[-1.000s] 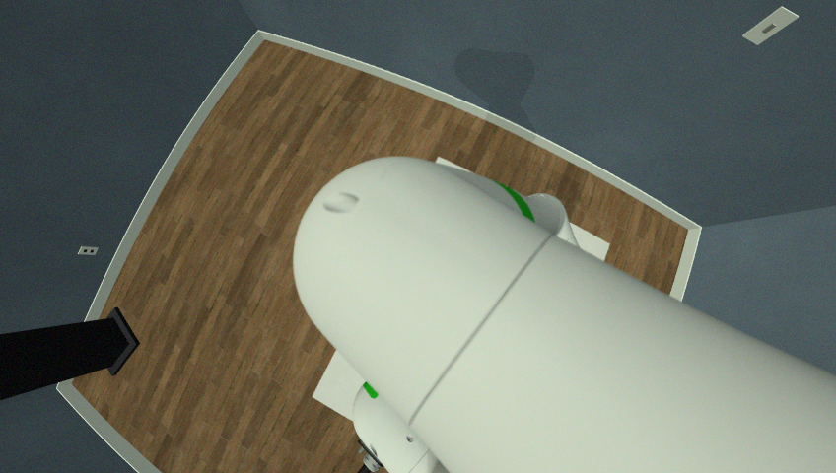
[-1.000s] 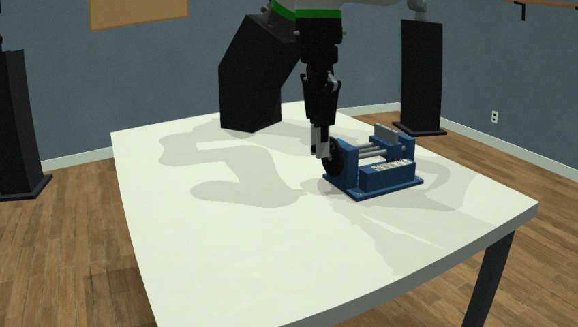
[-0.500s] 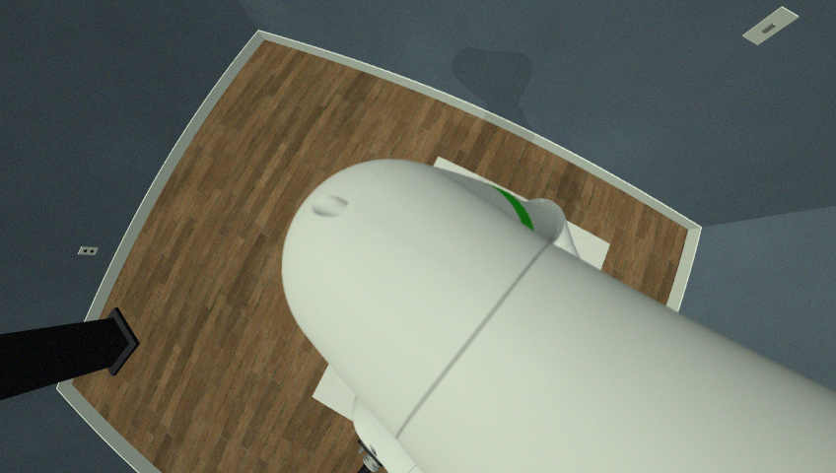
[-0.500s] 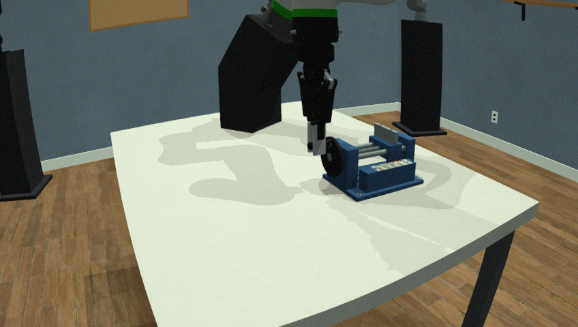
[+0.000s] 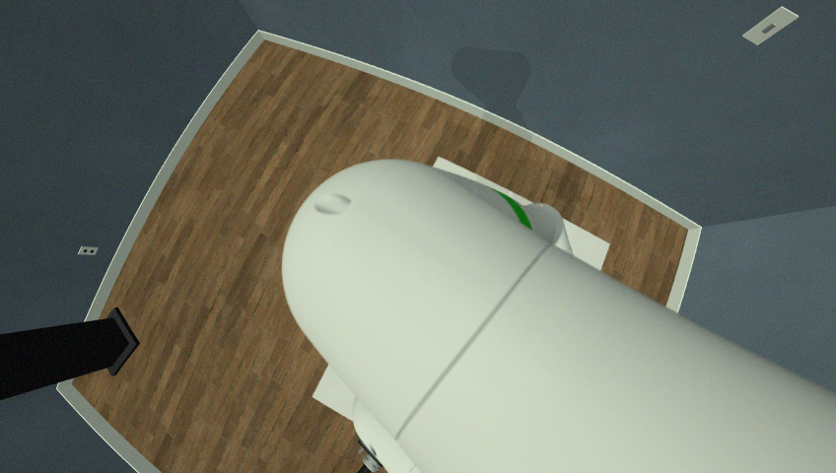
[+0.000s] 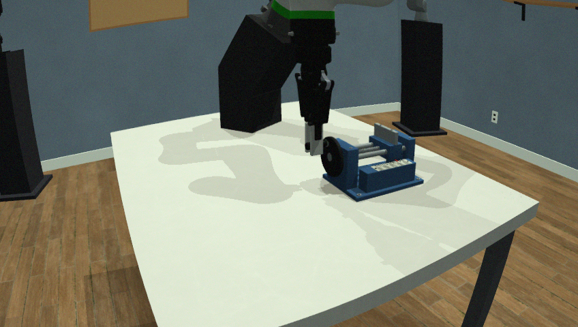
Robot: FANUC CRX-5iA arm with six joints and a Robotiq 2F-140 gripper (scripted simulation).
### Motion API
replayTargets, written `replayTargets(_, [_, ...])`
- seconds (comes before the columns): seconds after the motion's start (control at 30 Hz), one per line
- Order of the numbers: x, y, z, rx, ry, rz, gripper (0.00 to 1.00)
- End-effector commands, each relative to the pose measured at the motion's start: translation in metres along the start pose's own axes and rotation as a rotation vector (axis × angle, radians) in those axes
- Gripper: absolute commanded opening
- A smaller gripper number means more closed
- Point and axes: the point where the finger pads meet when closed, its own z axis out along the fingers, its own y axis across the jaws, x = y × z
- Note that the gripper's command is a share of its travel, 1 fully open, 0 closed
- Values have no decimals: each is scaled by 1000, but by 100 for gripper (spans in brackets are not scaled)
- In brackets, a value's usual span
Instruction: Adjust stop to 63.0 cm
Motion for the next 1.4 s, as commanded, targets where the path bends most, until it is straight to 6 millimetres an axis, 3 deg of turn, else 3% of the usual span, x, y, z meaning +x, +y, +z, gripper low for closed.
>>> replayTargets(0.0, [0,2,2,0,0,0,4])
replayTargets(1.37, [0,11,10,0,0,0,4])
